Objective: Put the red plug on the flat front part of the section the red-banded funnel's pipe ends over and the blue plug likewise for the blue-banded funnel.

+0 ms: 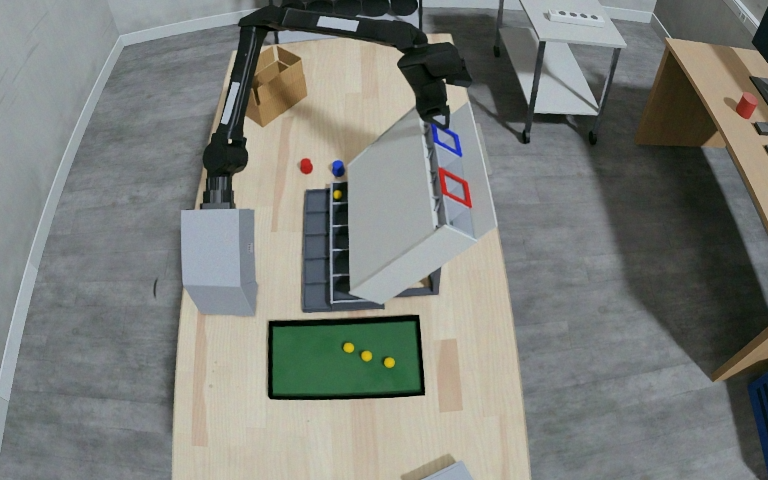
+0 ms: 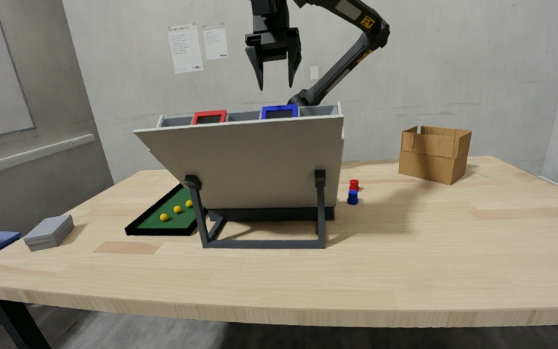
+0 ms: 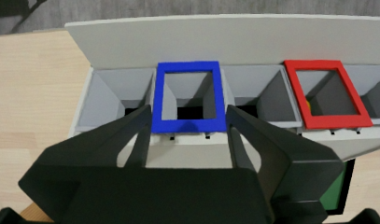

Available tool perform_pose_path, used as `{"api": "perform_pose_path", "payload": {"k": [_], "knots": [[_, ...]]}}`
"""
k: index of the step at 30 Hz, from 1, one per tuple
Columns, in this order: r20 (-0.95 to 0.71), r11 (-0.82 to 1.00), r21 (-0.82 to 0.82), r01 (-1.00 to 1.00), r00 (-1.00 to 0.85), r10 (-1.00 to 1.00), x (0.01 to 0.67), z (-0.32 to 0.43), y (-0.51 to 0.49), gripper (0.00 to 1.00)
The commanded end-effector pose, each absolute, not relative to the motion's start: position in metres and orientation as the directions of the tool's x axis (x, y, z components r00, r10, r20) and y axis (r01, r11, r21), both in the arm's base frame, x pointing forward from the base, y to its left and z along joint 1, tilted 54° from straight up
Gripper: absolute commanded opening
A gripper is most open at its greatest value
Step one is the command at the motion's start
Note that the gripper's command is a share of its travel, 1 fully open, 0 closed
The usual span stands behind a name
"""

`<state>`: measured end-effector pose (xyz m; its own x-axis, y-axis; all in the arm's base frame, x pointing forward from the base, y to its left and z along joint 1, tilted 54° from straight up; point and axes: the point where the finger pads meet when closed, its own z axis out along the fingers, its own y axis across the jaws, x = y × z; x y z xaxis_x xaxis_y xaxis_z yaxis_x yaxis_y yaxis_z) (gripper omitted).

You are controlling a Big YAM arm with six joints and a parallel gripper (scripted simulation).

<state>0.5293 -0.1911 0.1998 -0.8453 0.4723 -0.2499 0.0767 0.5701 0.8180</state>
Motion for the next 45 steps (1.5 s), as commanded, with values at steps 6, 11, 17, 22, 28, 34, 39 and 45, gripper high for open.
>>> {"api": "perform_pose_path", "payload": {"k": [6, 11, 17, 22, 28, 34, 39, 45], "knots": [[-0.316, 0.601, 0.799, 0.037, -0.823, 0.472, 0.537, 0.217, -0.209, 0.59], [-0.316, 0.601, 0.799, 0.037, -0.823, 0.472, 0.538, 0.219, -0.211, 0.59], [-0.316, 0.600, 0.799, 0.037, -0.823, 0.472, 0.539, 0.221, -0.213, 0.59], [-0.316, 0.600, 0.799, 0.037, -0.823, 0.472, 0.540, 0.222, -0.214, 0.59], [-0.304, 0.595, 0.803, 0.045, -0.828, 0.472, 0.541, 0.223, -0.216, 0.59], [-0.291, 0.589, 0.806, 0.052, -0.832, 0.472, 0.542, 0.224, -0.218, 0.59], [-0.285, 0.586, 0.808, 0.056, -0.834, 0.473, 0.543, 0.225, -0.219, 0.59], [-0.295, 0.591, 0.805, 0.050, -0.831, 0.472, 0.481, 0.217, -0.205, 0.59]]}}
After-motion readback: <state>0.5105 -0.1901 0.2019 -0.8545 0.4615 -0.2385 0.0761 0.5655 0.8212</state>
